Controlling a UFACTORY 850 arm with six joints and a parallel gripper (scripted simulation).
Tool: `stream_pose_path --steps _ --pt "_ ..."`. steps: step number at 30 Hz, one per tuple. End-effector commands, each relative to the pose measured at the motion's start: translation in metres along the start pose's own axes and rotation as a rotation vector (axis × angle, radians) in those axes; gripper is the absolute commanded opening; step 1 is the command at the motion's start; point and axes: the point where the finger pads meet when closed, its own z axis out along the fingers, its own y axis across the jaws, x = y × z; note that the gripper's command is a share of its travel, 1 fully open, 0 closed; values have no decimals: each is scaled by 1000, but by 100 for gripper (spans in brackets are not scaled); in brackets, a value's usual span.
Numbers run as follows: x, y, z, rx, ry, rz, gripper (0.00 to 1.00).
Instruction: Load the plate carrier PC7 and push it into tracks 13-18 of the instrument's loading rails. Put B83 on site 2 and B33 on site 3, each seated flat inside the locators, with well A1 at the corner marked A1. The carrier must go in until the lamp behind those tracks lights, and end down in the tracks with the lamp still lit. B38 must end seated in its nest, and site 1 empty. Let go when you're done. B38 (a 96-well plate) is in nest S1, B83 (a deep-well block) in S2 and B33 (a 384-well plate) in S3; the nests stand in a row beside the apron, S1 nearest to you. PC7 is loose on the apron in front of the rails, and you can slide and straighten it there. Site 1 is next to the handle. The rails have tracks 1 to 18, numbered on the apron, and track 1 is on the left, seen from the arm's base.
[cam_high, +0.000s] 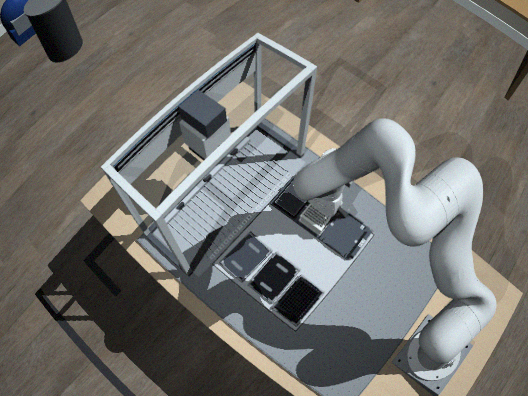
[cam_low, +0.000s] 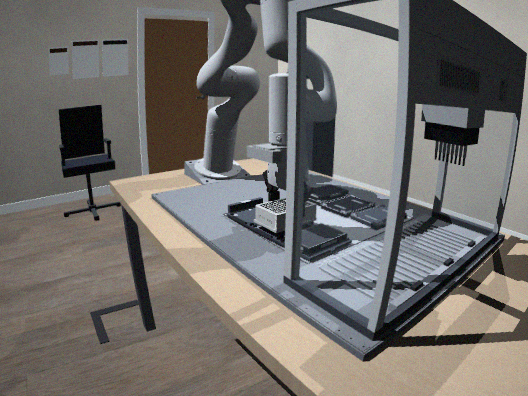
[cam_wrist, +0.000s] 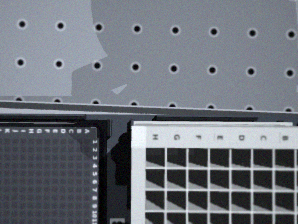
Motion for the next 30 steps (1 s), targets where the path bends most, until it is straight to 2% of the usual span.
stream_pose_path --steps 1,12,30 --pt "0 -1 -1 2 1 0 0" --pt "0 -1 -1 2 1 0 0" --pt "0 -1 10 2 1 0 0"
